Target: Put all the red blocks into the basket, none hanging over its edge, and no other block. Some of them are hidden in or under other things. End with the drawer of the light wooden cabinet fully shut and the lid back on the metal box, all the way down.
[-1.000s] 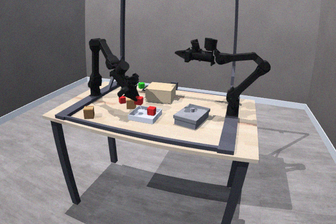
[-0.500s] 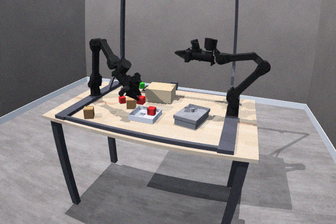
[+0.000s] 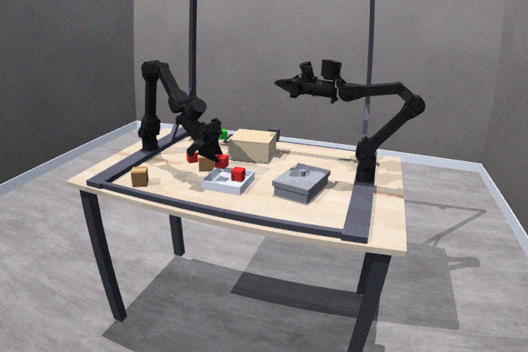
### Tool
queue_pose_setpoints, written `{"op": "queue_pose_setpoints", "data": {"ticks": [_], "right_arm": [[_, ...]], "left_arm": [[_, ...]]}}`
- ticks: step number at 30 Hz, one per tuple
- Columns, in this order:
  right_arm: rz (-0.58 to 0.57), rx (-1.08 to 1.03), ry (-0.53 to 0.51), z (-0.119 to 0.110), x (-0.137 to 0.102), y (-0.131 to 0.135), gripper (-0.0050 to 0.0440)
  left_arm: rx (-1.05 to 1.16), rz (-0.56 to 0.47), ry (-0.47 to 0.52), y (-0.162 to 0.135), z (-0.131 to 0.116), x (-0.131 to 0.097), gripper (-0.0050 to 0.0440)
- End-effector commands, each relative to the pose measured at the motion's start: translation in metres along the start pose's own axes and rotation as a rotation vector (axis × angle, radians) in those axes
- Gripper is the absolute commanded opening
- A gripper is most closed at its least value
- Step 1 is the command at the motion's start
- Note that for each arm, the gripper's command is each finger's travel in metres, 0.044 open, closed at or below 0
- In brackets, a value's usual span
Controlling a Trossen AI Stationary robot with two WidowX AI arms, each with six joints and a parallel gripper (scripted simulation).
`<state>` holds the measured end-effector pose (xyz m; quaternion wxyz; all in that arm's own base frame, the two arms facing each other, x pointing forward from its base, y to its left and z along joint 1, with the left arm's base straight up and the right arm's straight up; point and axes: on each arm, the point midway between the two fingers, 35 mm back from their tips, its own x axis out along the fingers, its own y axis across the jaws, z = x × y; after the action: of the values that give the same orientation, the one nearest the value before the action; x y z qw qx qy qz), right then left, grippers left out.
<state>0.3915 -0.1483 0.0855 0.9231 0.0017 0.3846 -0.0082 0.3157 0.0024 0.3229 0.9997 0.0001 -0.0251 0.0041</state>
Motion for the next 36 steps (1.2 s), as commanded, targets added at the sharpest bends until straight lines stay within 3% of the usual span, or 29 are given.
{"op": "queue_pose_setpoints", "data": {"ticks": [1, 13, 21, 22, 32, 33, 35, 36], "right_arm": [[0.001, -0.027, -0.042, 0.011, -0.003, 0.002, -0.005], [0.0, -0.026, -0.045, 0.004, 0.004, 0.0, -0.005], [-0.011, -0.036, -0.076, 0.016, -0.003, -0.002, -0.005], [0.001, -0.023, -0.041, -0.006, 0.01, 0.001, -0.005], [-0.002, -0.021, -0.044, -0.012, 0.018, 0.0, -0.005], [-0.008, -0.029, -0.062, -0.001, 0.012, -0.002, -0.005], [-0.008, -0.029, -0.062, -0.001, 0.012, -0.002, -0.005], [-0.003, -0.02, -0.044, -0.014, 0.019, 0.0, -0.005]], "left_arm": [[0.005, -0.007, -0.049, -0.001, 0.019, -0.004, 0.0135], [0.005, -0.007, -0.049, -0.001, 0.019, -0.004, 0.0135], [0.005, -0.007, -0.049, -0.001, 0.019, -0.004, 0.0135], [0.005, -0.007, -0.049, -0.001, 0.019, -0.004, 0.0135], [0.005, -0.007, -0.049, -0.001, 0.019, -0.004, 0.0135], [0.005, -0.007, -0.049, -0.001, 0.019, -0.004, 0.0135], [0.005, -0.007, -0.049, -0.001, 0.019, -0.004, 0.0135], [0.005, -0.007, -0.049, -0.001, 0.019, -0.004, 0.0135]]}}
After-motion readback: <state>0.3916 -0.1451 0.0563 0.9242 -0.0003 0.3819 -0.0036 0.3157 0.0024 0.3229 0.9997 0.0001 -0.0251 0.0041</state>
